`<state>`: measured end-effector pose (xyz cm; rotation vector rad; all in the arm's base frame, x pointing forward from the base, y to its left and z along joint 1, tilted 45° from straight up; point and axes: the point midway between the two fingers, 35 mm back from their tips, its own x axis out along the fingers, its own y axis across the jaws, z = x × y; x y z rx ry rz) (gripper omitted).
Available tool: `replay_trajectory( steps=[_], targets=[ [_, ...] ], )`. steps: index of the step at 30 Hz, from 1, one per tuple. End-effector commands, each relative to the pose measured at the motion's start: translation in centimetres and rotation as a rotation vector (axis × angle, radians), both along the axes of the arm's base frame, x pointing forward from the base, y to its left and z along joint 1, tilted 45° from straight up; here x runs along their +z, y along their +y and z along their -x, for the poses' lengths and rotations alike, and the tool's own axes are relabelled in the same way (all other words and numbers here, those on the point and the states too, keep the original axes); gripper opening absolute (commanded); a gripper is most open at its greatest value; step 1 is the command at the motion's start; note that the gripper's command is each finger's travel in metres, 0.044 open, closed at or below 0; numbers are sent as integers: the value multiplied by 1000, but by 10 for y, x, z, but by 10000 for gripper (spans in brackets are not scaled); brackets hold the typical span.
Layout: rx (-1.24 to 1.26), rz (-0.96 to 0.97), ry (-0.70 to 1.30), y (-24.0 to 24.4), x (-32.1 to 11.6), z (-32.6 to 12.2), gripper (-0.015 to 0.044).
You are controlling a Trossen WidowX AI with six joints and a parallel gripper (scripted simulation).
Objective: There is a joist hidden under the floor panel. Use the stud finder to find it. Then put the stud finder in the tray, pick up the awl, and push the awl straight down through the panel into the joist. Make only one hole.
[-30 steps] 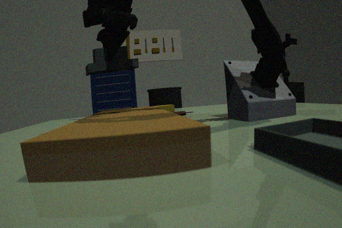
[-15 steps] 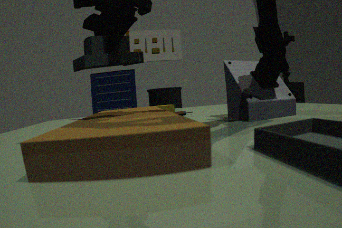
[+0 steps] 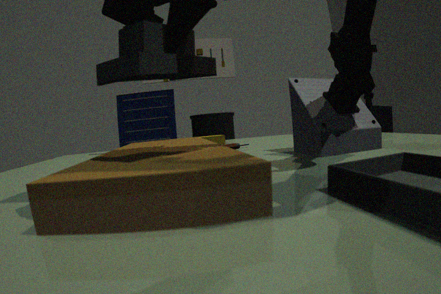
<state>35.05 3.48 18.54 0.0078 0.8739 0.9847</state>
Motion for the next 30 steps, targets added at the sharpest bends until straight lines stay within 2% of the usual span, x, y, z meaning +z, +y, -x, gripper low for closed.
replay_trajectory(
  steps=[1,16,30],
  targets=[
    [41,0,-55,15,15,11,0],
    [241,-15,-224,79,57,73,0],
    [428,-54,-380,119,83,144,0]
  ],
)
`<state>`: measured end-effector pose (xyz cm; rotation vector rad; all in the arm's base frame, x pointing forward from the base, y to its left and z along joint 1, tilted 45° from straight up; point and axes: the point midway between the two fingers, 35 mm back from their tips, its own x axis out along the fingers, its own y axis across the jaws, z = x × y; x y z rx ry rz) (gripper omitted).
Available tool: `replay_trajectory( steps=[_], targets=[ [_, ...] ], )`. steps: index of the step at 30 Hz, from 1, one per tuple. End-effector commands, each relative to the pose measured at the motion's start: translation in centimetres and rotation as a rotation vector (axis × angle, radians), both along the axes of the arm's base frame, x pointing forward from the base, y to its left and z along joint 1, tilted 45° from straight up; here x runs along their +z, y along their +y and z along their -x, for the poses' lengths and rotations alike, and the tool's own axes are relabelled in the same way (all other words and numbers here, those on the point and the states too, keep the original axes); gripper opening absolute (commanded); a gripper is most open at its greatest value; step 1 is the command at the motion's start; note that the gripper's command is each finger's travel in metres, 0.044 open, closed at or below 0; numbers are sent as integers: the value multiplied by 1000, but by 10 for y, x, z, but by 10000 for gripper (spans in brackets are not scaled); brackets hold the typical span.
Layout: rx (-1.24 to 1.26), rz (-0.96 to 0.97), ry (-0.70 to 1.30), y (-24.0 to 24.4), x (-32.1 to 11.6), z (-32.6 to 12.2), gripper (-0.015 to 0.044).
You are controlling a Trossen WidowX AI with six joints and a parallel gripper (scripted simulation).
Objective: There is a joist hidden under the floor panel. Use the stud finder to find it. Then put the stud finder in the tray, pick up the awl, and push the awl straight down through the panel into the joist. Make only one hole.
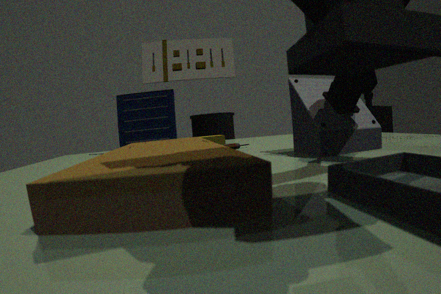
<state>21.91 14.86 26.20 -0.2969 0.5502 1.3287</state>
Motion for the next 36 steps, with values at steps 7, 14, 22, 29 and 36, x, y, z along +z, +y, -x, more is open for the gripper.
replay_trajectory(
  steps=[7,14,22,29,36],
  targets=[
    [130,-41,-115,17,14,51,0],
    [164,-50,-140,21,15,64,0],
    [167,-44,-140,28,8,61,0],
    [169,-40,-140,34,1,59,0],
    [170,-38,-141,40,-6,58,0]
  ],
)
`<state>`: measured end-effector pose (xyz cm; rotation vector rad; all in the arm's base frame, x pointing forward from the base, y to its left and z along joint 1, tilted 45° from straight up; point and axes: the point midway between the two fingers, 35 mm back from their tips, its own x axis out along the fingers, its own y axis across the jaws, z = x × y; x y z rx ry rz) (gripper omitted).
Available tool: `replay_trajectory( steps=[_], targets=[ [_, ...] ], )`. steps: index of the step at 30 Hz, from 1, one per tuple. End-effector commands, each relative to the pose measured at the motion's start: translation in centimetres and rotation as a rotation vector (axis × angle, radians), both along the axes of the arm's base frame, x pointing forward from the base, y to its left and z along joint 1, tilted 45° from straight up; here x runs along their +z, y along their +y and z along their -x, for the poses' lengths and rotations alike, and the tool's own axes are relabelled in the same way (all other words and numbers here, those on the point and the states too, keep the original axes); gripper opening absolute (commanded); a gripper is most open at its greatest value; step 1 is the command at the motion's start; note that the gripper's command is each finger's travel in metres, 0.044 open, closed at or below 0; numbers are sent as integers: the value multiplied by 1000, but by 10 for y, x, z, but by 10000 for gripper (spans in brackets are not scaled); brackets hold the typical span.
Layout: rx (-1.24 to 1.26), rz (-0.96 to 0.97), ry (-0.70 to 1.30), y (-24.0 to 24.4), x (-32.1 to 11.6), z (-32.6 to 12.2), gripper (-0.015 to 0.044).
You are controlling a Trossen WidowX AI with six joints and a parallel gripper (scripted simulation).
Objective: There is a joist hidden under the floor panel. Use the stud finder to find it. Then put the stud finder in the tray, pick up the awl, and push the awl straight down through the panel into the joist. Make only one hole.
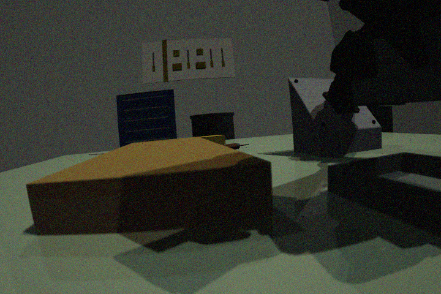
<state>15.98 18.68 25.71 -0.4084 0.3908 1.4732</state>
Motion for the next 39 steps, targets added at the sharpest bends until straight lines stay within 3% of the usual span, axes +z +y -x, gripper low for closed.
replay_trajectory(
  steps=[1,39],
  targets=[
    [-4,0,-5,3,-2,-2,0],
    [-8,-17,-6,38,-33,-1,0]
  ],
)
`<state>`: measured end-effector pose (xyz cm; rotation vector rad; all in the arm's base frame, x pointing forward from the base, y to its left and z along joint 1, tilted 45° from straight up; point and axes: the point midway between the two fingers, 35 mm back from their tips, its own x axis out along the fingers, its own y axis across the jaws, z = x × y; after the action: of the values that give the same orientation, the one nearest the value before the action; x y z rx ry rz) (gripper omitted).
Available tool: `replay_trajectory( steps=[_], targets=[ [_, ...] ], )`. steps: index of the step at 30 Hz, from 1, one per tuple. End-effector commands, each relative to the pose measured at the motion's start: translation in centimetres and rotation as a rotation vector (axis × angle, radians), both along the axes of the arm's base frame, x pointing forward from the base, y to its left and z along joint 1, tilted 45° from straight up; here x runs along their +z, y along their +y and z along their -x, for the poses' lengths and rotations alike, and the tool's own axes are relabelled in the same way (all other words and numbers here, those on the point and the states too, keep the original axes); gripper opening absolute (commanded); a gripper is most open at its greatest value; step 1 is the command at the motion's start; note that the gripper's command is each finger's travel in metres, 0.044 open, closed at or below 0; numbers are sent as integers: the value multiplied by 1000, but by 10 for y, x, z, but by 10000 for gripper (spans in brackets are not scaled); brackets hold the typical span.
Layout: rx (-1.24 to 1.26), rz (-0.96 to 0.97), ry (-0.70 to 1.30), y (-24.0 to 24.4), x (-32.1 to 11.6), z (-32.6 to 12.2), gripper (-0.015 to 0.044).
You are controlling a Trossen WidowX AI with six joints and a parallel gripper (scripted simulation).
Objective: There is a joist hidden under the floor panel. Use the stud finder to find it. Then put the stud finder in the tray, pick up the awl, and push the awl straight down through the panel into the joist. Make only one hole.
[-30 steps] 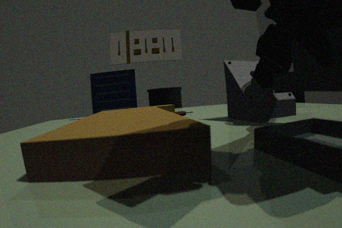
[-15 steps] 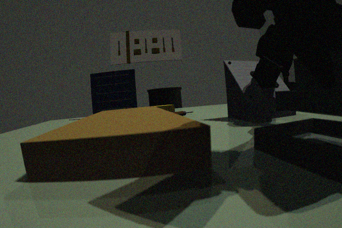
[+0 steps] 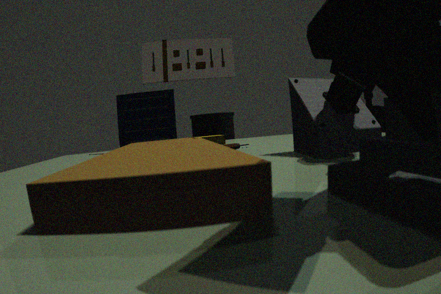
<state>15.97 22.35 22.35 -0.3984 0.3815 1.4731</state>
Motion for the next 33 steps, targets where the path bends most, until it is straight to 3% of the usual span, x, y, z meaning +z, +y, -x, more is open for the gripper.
replay_trajectory(
  steps=[1,15,31,33],
  targets=[
    [-6,-5,-5,2,0,-1,0],
    [-8,-12,-4,17,-13,-1,0],
    [1,9,-2,1,-2,-3,420],
    [4,18,-2,-14,10,-4,440]
  ],
)
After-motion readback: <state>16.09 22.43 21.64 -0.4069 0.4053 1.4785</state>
